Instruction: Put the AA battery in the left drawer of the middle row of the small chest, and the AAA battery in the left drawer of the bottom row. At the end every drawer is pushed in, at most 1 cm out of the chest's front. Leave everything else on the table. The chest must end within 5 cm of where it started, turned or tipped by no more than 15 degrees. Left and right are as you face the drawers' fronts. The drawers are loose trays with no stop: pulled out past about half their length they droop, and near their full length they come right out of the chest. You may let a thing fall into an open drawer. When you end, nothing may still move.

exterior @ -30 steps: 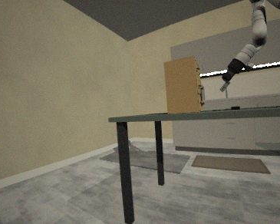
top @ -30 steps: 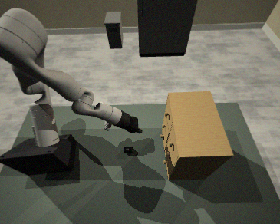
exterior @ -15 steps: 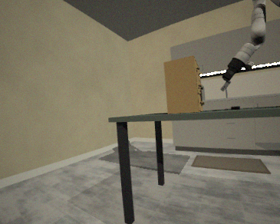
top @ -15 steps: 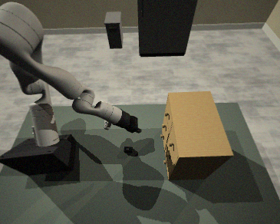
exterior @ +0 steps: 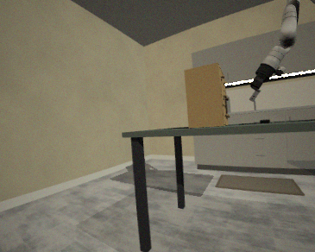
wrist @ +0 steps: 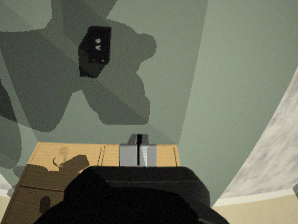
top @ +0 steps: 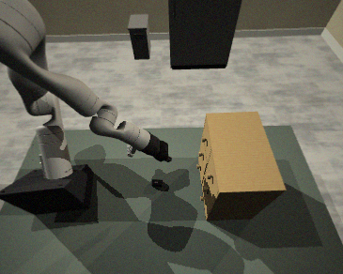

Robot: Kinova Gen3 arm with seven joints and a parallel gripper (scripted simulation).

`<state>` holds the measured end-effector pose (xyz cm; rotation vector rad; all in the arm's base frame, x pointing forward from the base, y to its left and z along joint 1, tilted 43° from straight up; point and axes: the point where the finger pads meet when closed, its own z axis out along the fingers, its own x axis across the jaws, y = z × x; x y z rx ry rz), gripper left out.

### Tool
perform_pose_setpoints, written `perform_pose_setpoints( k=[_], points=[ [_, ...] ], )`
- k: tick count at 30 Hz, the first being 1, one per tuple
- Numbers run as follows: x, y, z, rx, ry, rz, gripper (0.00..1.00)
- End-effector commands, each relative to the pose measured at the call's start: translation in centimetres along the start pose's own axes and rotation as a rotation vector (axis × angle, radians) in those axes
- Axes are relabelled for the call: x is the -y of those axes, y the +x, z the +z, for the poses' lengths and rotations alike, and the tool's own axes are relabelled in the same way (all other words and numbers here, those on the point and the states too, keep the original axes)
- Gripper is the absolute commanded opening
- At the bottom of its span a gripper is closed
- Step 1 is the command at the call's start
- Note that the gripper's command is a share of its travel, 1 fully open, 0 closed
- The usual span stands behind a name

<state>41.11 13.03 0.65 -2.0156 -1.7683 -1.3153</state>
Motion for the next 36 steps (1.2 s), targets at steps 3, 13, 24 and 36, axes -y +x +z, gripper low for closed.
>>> perform_pose_setpoints(
  k=[3,13,24,36],
  points=[
    [-0.6,-0.3,-0.5,0.008,0.011,-0.006,0.00],
    [-0.7,-0.3,-1.3,0.008,0.060,-0.006,0.00],
    [-0.8,-0.3,-2.5,0.008,0.136,-0.005,0.00],
    [-0.8,-0.3,-3.7,0.008,0.214,-0.005,0.00]
  ],
)
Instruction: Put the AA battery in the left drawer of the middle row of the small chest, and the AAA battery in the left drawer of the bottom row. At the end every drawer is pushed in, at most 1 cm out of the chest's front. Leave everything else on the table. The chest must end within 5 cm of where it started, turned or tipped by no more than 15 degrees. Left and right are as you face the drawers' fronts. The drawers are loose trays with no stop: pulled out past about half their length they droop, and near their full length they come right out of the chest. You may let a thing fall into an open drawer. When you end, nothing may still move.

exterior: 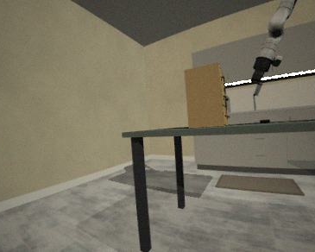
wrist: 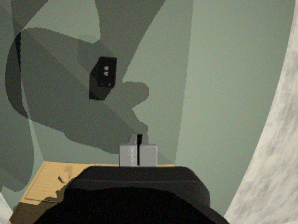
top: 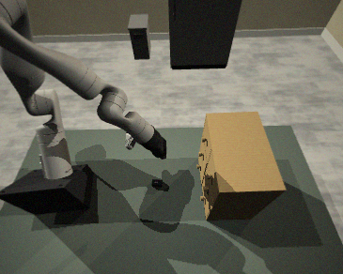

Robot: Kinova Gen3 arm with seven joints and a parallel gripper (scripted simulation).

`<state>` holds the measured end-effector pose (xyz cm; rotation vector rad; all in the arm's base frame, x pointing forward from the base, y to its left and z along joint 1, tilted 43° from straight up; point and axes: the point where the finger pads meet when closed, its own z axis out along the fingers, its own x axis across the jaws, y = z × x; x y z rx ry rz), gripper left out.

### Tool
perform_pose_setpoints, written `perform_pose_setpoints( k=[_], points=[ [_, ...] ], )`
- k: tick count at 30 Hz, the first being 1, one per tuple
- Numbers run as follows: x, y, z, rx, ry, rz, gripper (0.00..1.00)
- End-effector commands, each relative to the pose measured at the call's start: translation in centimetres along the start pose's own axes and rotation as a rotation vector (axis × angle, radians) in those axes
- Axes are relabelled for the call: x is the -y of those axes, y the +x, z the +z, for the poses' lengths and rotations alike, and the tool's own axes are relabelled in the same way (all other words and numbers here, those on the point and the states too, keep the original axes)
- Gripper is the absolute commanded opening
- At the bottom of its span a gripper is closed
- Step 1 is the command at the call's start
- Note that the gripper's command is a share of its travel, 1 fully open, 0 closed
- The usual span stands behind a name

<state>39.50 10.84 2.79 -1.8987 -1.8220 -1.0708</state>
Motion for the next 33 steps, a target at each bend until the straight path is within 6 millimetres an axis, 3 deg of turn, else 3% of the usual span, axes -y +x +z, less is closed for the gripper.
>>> perform_pose_setpoints(
  k=[1,33],
  points=[
    [-0.6,-0.3,-0.5,0.009,0.005,-0.004,0.00],
    [-0.1,-0.2,-4.2,0.009,0.242,-0.003,0.00]
  ],
)
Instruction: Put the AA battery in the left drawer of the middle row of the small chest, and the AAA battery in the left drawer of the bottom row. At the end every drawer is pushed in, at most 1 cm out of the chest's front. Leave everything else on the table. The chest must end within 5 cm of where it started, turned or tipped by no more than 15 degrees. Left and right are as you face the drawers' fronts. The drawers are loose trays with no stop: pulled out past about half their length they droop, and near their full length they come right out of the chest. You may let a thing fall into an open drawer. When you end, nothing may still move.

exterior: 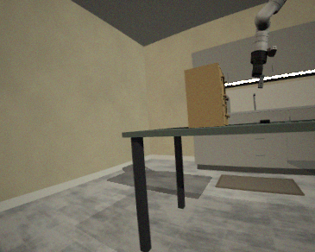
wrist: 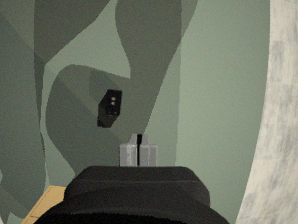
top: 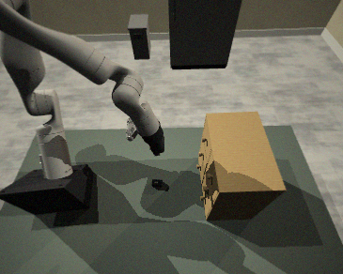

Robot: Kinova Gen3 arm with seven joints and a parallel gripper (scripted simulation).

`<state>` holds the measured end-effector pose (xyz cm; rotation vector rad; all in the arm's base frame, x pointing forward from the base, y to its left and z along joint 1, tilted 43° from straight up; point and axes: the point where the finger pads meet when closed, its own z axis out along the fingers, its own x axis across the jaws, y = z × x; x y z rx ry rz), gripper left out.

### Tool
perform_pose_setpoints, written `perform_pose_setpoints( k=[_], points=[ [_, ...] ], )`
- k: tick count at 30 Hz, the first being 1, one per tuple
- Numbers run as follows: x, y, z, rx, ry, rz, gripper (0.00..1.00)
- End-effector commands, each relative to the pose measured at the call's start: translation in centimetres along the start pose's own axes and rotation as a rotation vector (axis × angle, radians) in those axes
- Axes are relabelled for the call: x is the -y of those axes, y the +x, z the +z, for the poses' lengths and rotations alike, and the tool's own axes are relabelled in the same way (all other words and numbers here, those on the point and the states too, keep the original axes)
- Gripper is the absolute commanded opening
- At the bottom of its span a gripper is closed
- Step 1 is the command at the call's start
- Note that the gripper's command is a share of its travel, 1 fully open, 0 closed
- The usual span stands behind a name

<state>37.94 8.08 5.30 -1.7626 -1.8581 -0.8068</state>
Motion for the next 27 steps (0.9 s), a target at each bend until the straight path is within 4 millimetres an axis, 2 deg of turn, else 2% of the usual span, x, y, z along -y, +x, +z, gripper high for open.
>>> perform_pose_setpoints(
  k=[1,27],
  points=[
    [-0.4,-0.1,-0.4,0.005,0.011,-0.004,0.00],
    [0.5,0.0,-2.5,0.005,0.158,-0.003,0.00]
  ],
)
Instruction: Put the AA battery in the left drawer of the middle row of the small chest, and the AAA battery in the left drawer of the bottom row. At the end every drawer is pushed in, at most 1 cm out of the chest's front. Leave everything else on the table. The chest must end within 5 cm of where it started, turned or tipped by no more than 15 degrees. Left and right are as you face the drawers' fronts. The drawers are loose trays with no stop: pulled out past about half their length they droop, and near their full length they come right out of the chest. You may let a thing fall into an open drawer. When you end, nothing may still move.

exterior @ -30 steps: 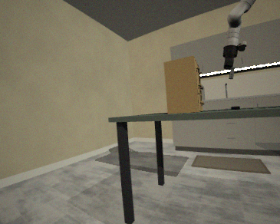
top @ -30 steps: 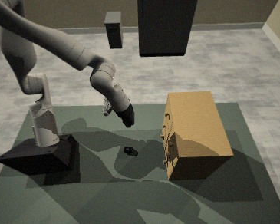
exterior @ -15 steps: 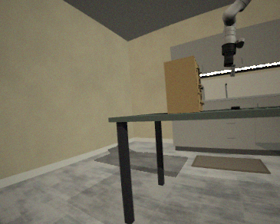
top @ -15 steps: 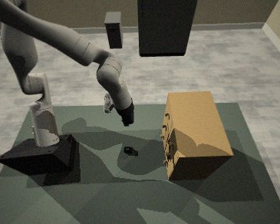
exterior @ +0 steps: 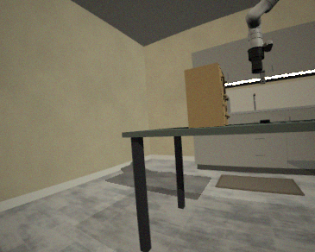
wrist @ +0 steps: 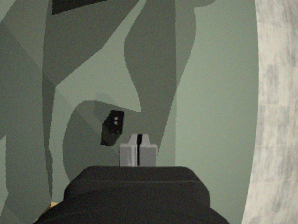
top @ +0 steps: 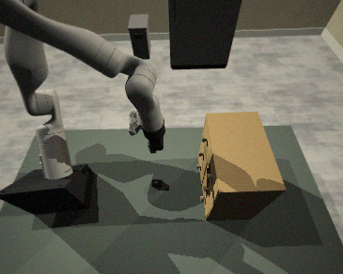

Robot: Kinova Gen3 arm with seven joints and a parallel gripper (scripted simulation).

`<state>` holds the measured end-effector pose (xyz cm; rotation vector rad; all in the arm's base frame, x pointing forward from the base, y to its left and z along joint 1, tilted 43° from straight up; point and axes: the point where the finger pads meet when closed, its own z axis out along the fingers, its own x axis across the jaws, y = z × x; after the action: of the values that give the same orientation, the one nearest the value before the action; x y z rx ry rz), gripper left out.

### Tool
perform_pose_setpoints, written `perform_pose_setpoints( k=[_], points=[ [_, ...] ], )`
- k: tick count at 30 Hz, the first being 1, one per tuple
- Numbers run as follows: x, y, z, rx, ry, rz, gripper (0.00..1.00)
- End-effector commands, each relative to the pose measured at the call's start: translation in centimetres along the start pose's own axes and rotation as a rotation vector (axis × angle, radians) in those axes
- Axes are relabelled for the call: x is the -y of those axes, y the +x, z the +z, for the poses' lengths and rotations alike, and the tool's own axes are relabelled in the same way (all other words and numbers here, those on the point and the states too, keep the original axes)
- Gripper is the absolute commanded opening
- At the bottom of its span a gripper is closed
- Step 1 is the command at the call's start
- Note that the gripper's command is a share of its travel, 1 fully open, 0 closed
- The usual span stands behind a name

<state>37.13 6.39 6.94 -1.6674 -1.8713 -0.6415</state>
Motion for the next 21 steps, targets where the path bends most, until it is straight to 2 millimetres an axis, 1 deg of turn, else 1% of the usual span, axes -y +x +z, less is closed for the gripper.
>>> perform_pose_setpoints(
  k=[1,21],
  points=[
    [-0.09,0.01,-0.16,0.001,0.008,-0.002,0.00],
    [0.31,0.01,-0.82,0.001,0.058,-0.001,0.00]
  ],
)
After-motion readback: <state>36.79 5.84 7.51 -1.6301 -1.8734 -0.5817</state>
